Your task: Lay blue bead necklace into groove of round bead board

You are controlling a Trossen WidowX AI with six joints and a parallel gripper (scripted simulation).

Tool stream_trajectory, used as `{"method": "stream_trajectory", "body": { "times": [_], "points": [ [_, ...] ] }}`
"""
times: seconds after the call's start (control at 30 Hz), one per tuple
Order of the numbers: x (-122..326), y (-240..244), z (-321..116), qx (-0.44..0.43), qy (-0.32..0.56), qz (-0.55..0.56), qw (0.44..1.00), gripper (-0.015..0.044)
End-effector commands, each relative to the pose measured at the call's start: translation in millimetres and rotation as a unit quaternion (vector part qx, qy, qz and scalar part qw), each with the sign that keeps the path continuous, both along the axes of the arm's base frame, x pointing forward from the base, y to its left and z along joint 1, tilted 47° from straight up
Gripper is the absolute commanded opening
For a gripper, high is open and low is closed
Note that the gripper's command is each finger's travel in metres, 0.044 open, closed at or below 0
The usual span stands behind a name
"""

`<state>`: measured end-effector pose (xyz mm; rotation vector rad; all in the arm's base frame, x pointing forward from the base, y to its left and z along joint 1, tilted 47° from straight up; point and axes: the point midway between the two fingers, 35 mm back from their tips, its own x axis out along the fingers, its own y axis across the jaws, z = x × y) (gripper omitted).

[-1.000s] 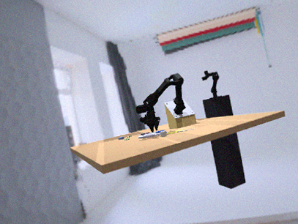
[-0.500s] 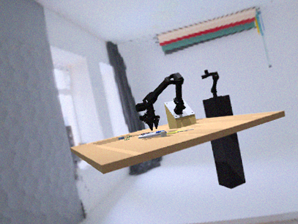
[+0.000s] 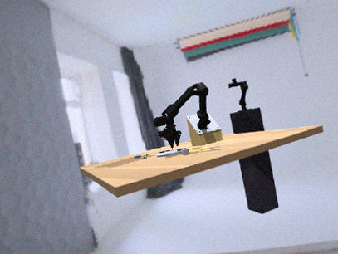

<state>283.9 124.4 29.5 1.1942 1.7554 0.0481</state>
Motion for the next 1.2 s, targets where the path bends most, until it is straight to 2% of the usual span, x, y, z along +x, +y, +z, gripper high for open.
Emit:
{"method": "stream_trajectory", "body": {
  "times": [0.0, 0.23, 1.17],
  "points": [
    [-10, 1, 6, 0.002, -0.001, 0.003, 1.0, 0.038],
    [-50, 2, 23, 0.002, -0.006, 0.008, 1.0, 0.038],
    [-51, 27, -1, 0.003, -0.006, 0.008, 1.0, 0.038]
  ]
}}
